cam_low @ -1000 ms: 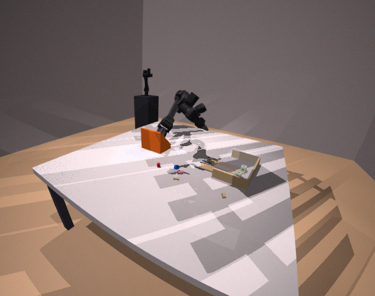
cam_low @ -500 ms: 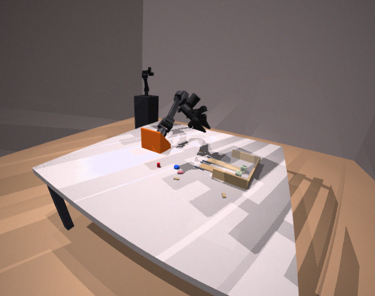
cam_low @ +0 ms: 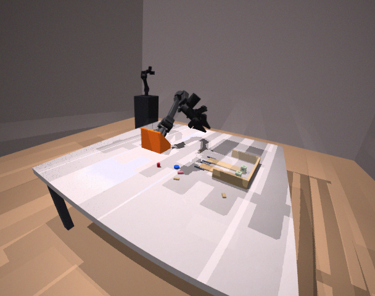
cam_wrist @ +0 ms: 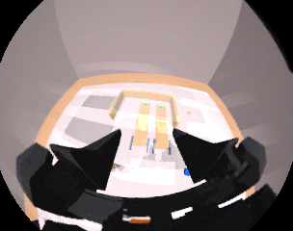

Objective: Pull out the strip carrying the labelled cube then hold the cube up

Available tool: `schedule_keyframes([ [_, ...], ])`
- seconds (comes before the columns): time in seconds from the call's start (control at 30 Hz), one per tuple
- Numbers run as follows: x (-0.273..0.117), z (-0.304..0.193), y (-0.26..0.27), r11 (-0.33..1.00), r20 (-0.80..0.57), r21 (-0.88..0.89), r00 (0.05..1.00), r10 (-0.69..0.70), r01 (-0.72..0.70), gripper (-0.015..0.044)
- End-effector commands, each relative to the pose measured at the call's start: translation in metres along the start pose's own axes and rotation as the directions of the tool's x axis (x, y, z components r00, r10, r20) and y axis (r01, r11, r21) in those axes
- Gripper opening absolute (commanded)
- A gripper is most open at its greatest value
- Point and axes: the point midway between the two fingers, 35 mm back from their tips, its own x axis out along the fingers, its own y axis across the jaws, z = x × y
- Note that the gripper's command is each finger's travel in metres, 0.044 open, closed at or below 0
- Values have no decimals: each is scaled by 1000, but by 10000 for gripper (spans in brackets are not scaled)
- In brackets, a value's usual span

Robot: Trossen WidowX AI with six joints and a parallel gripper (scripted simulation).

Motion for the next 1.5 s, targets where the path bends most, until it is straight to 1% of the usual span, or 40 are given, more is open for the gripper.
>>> schedule_keyframes([
  [0.0, 5, 1, 0, 1000, -26, 9, 1000, 2, -2, 321],
  [0.07, 15, 2, -2, 1000, -80, 22, 997, -4, 6, 269],
  [0.2, 46, -1, -5, 998, -249, 46, 968, -18, 30, 164],
  [0.4, 83, -16, -3, 994, -503, 79, 864, -20, 69, 6],
  [0.57, 105, -35, 7, 992, -698, 87, 716, -8, 96, 0],
  [0.67, 115, -44, 14, 991, -779, 86, 627, 1, 104, 0],
  [0.73, 118, -48, 17, 991, -808, 85, 589, 6, 107, 0],
  [1.07, 120, -47, 18, 991, -811, 84, 585, 6, 107, 0],
  [1.47, 132, -61, 18, 991, -811, 84, 585, 5, 107, 0],
])
